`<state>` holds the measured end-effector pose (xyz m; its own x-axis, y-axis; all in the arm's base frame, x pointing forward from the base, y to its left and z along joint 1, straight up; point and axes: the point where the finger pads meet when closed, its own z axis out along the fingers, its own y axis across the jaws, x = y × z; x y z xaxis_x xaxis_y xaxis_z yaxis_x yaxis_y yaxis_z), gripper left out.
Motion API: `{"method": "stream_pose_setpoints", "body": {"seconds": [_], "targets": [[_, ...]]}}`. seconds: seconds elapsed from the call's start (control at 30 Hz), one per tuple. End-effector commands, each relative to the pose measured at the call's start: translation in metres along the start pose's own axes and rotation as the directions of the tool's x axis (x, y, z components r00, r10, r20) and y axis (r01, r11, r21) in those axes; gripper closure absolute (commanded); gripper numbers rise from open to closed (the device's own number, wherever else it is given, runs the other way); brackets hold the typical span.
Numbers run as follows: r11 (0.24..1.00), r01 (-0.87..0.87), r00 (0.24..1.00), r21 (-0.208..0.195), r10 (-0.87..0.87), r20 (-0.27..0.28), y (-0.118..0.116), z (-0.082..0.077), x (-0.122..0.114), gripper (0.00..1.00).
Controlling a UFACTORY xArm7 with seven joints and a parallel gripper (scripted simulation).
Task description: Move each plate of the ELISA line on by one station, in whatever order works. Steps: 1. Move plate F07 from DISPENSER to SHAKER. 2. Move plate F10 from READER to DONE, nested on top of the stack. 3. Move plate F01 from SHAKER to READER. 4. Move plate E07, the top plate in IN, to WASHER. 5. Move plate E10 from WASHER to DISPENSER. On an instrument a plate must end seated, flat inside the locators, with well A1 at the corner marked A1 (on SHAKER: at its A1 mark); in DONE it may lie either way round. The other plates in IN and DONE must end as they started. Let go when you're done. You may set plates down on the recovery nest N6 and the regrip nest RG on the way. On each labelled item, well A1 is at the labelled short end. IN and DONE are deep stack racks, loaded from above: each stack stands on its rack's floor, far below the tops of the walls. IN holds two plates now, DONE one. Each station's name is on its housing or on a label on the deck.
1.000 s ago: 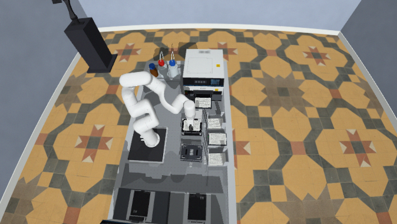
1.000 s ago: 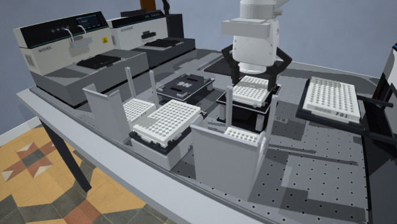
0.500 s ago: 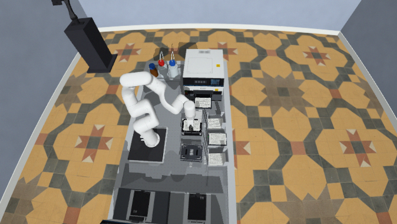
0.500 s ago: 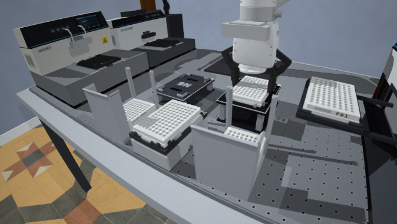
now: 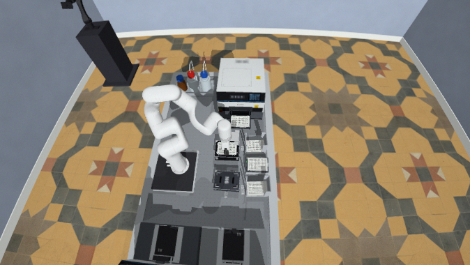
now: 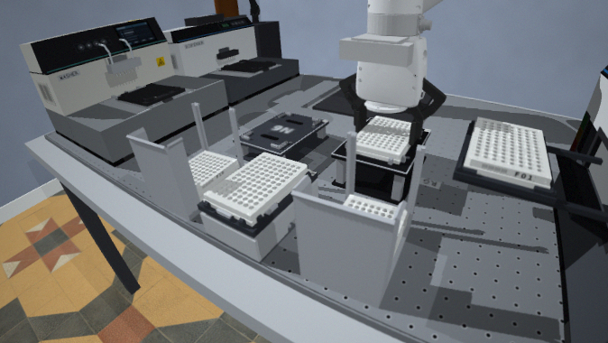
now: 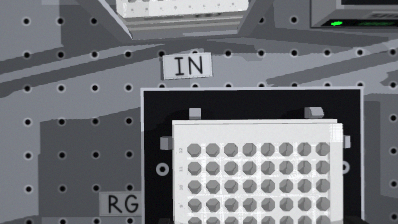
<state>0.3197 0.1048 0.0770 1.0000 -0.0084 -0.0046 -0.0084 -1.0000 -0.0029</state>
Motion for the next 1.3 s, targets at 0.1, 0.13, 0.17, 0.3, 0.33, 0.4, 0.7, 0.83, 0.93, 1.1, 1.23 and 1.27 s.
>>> {"method": "stream_pose_setpoints", "body": {"seconds": [0.1, 0.13, 0.17, 0.3, 0.33, 0.4, 0.7, 0.83, 0.93, 1.1, 1.23, 1.27], "targets": [[1.0, 0.0, 1.0, 0.001, 0.0, -0.003, -0.0002, -0.0007, 0.0009, 0.0], [1.0, 0.0, 1.0, 0.001, 0.0, -0.003, -0.0002, -0.0006, 0.0009, 0.0], [1.0, 0.0, 1.0, 0.001, 0.0, -0.003, -0.0002, -0.0006, 0.0009, 0.0], [1.0, 0.0, 1.0, 0.001, 0.0, -0.003, -0.0002, -0.0008, 0.0009, 0.0], [1.0, 0.0, 1.0, 0.001, 0.0, -0.003, -0.0002, -0.0008, 0.0009, 0.0], [1.0, 0.0, 1.0, 0.001, 0.0, -0.003, -0.0002, -0.0008, 0.0009, 0.0], [1.0, 0.0, 1.0, 0.001, 0.0, -0.003, -0.0002, -0.0008, 0.0009, 1.0], [1.0, 0.0, 1.0, 0.001, 0.0, -0.003, -0.0002, -0.0008, 0.0009, 1.0], [1.0, 0.0, 1.0, 0.001, 0.0, -0.003, -0.0002, -0.0008, 0.0009, 1.0], [1.0, 0.0, 1.0, 0.001, 0.0, -0.003, -0.0002, -0.0008, 0.0009, 1.0], [1.0, 0.0, 1.0, 0.001, 0.0, -0.003, -0.0002, -0.0008, 0.0009, 1.0], [1.0, 0.0, 1.0, 0.001, 0.0, -0.003, -0.0002, -0.0008, 0.0009, 1.0]]}}
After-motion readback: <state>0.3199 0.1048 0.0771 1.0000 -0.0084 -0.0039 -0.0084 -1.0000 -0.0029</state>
